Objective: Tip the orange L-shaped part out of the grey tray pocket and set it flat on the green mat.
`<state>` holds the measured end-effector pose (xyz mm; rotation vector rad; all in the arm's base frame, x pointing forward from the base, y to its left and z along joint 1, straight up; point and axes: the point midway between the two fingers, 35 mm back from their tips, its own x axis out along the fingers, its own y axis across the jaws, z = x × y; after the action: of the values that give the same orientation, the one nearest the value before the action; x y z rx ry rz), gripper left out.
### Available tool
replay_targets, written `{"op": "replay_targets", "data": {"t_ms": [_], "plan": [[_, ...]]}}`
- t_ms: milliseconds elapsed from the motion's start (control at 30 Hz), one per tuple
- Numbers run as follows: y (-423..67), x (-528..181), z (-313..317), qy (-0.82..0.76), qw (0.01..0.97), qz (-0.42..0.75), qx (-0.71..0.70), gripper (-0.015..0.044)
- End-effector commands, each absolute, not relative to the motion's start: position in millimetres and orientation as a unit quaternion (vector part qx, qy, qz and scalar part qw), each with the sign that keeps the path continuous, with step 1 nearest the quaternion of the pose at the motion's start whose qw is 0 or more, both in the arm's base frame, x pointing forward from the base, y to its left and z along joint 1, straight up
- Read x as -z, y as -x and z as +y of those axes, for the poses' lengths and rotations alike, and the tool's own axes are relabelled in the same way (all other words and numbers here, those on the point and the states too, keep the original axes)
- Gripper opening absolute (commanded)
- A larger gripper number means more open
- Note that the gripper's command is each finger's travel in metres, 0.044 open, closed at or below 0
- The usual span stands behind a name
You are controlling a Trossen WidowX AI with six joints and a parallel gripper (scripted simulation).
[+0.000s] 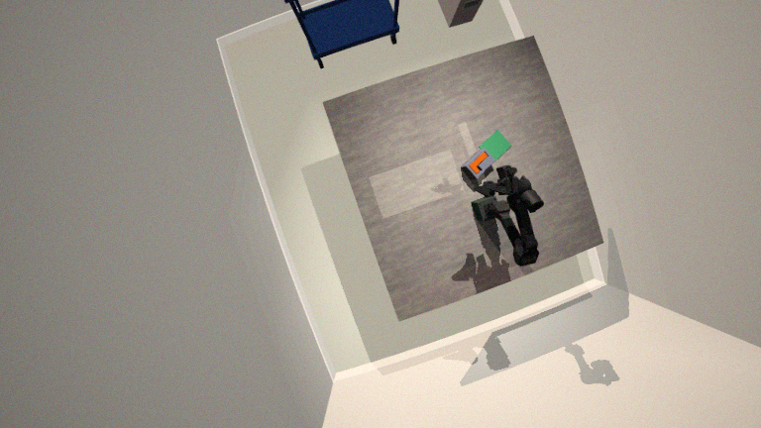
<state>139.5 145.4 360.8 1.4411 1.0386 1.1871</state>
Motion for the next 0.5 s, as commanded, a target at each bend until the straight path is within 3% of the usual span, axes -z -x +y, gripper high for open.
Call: {"op": "replay_targets", "data": {"t_ms": [0, 233, 467], "plan": [[-142, -361, 145, -0.593, 0.483, 0.423, -0.487, 0.0374], [-216, -348, 141, -0.629, 0.553, 0.338, -0.43, 0.019], [-290, -273, 133, -0.554, 0.716, 0.321, -0.277, 0.018]]}}
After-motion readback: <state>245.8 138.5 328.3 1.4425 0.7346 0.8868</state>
